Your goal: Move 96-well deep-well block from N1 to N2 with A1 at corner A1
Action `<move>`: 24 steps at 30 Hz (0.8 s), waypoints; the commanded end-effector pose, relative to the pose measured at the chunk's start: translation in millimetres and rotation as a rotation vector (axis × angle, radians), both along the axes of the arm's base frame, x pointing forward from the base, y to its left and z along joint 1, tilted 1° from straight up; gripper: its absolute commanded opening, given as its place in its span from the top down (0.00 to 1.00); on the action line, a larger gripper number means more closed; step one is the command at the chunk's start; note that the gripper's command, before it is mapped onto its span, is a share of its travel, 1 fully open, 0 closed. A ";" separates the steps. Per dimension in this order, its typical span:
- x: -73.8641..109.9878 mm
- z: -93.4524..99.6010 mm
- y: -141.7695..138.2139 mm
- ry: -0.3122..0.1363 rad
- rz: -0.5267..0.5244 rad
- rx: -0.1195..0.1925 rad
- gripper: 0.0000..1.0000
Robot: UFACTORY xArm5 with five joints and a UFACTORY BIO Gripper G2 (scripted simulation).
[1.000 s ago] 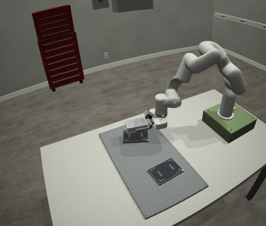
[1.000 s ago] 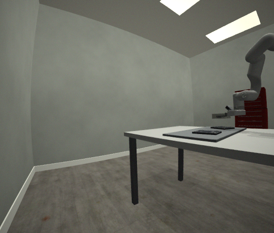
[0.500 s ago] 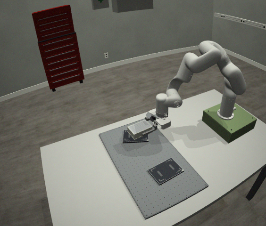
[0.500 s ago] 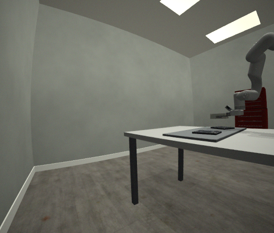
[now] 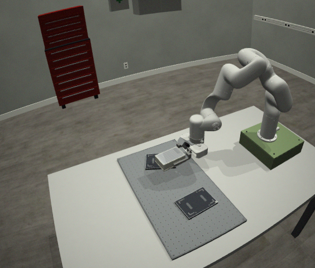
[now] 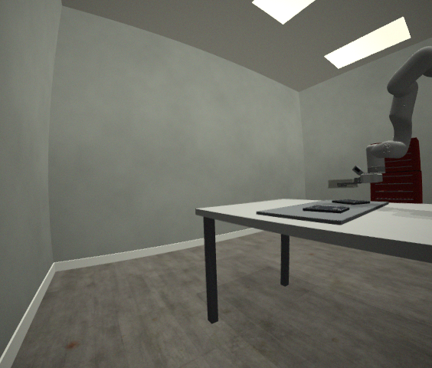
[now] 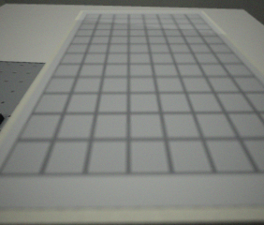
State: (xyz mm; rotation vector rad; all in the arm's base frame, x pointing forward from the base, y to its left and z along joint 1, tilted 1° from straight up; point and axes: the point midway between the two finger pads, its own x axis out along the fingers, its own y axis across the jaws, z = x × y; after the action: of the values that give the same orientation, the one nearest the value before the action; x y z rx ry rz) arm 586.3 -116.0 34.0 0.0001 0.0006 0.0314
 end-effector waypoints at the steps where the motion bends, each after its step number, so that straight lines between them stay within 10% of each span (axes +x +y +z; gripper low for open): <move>1: 1.1 2.2 13.4 -0.009 -0.002 0.012 1.00; 24: 0.6 3.1 83.6 -0.009 -0.002 0.013 1.00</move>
State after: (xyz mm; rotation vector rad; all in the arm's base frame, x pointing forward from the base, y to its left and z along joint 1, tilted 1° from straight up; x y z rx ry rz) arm 585.8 -47.9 35.1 -0.0003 -0.0020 0.0304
